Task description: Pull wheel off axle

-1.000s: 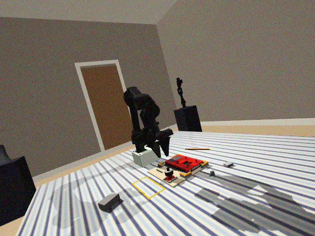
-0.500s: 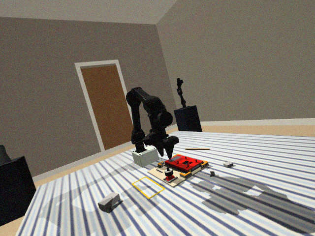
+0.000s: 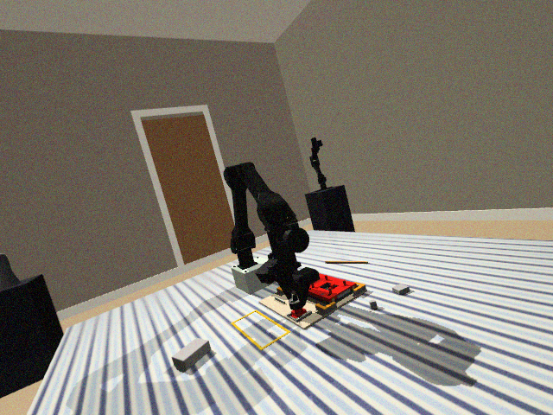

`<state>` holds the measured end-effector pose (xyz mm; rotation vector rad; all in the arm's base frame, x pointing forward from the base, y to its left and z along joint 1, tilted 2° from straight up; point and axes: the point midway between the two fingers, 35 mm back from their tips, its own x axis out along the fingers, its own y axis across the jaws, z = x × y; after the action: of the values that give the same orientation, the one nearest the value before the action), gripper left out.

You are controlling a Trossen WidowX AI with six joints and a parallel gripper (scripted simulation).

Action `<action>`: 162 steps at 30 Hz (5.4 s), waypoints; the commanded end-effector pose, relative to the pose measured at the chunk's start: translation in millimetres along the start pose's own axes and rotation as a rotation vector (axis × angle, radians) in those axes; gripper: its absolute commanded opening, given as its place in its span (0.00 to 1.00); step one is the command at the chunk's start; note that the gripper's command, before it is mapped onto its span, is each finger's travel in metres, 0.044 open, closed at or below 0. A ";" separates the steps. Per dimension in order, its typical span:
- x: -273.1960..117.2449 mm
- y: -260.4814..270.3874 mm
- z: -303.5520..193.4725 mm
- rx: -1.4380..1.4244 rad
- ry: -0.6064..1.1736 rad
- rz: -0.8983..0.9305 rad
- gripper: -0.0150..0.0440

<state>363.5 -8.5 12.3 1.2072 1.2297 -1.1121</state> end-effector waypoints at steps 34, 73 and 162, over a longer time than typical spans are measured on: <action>-2.7 -0.9 0.1 0.000 -0.001 -0.002 0.25; -15.5 -0.4 0.0 -0.001 -0.003 0.001 0.25; -69.5 -56.0 98.6 -0.002 -0.014 0.002 0.25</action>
<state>317.7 -104.1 75.1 1.1972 1.2197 -1.1229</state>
